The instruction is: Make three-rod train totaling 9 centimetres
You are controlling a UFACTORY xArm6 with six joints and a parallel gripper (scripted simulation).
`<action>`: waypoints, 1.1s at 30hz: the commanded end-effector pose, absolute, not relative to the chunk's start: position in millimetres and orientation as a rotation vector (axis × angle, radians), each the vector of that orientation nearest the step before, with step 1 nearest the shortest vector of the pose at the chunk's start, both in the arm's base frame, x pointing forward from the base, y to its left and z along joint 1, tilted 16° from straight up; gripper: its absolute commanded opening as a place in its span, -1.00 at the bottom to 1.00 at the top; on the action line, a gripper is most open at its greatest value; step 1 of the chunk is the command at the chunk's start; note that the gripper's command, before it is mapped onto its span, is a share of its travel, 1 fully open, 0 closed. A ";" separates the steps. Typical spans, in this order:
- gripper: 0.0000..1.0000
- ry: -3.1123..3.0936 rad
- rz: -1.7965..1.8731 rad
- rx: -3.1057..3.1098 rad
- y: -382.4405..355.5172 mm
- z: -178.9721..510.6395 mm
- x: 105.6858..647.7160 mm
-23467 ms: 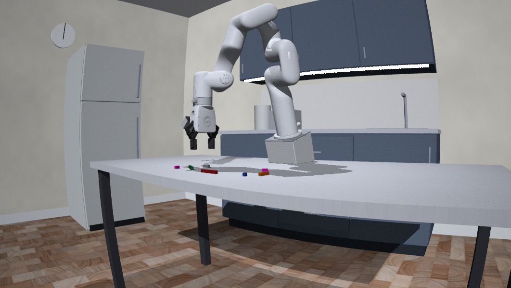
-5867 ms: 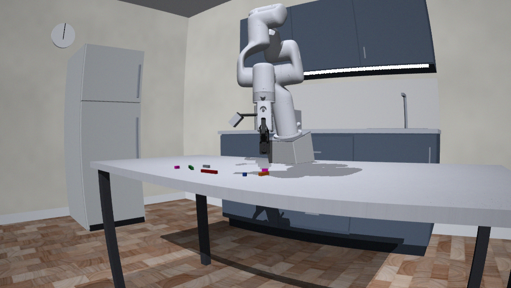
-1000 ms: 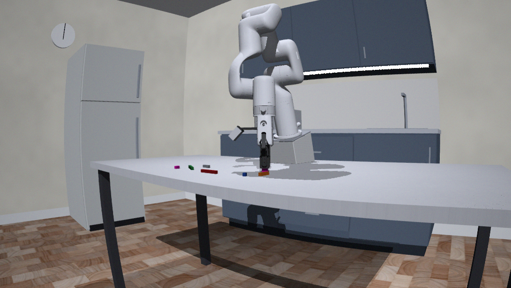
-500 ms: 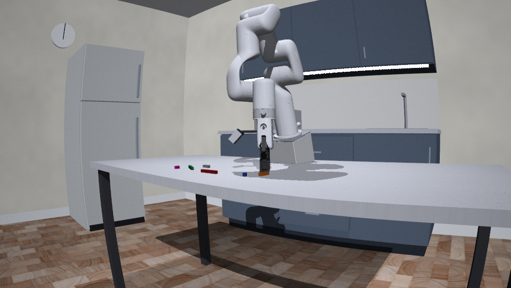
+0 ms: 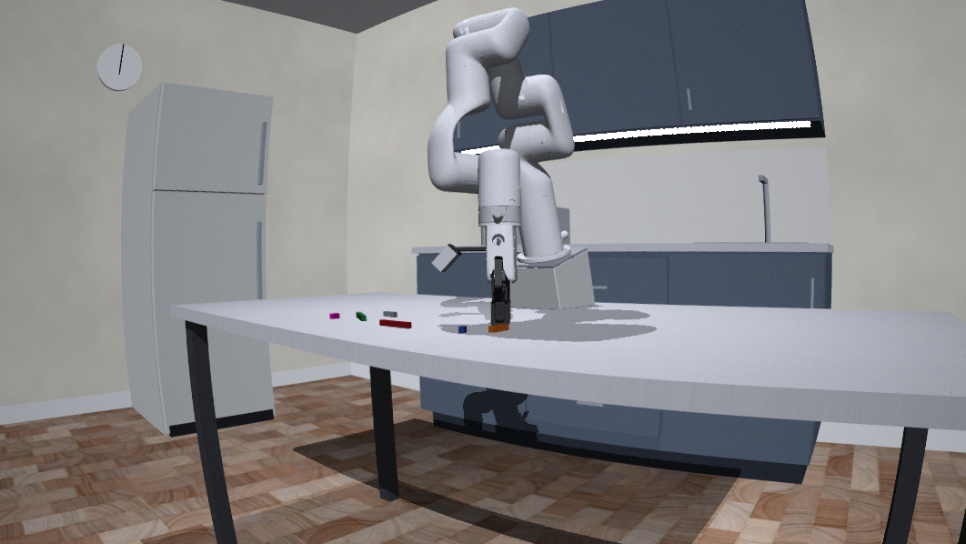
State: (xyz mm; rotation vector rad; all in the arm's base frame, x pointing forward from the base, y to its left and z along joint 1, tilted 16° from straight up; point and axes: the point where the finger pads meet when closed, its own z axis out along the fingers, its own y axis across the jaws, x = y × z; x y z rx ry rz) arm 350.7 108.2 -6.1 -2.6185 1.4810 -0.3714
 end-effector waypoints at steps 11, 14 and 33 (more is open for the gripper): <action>-0.51 1.480 -0.374 -2.617 108.5 -5.4 351.5; -0.51 1.480 -0.374 -2.617 108.5 -5.4 351.5; -0.92 1.480 -0.374 -2.617 108.5 -5.4 351.5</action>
